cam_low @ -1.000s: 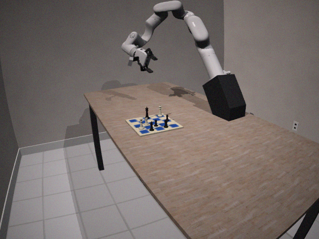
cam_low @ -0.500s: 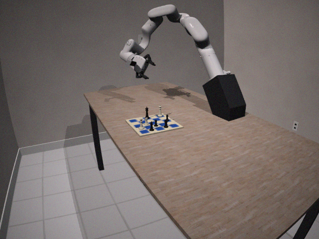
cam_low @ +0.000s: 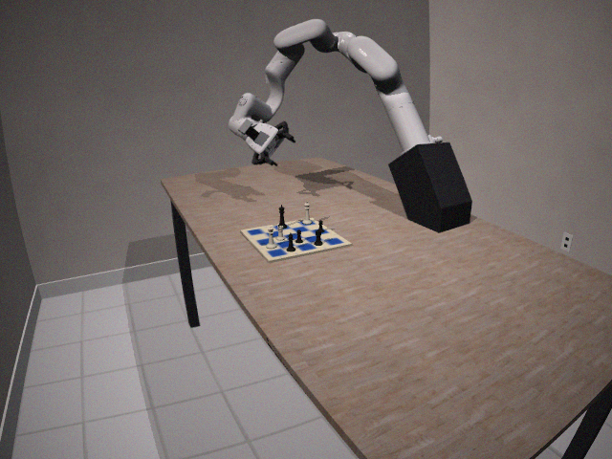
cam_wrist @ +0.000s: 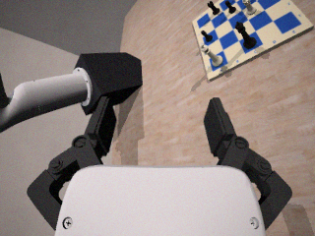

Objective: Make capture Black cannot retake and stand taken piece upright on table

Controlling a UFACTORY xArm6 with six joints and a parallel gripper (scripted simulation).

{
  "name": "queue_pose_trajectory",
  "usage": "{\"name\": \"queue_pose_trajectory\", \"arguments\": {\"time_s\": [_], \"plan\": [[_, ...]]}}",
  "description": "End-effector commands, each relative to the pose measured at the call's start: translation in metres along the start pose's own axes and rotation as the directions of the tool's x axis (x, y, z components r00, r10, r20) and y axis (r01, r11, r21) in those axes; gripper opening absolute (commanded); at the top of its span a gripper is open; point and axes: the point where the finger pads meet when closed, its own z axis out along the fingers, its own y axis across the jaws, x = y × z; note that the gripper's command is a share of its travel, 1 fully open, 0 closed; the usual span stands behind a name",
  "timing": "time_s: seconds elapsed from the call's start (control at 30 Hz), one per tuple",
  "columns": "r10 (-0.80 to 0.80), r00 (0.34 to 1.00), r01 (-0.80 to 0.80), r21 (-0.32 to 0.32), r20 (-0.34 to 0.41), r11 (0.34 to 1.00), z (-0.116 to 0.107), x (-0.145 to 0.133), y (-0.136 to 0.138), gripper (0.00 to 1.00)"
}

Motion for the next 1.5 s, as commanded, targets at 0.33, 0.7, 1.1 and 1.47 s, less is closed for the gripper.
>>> {"name": "queue_pose_trajectory", "arguments": {"time_s": [0.33,0.7,1.1,1.47], "plan": [[-0.349,0.926,0.350,-0.018,-0.147,0.937,0.021,-0.006,0.048,1.00],[-0.556,0.801,0.548,-0.102,-0.222,0.830,0.039,-0.015,0.080,1.00],[-0.709,0.659,0.680,-0.203,-0.252,0.705,0.056,-0.024,0.107,1.00],[-0.752,0.608,0.714,-0.240,-0.254,0.658,0.062,-0.027,0.115,1.00]]}}
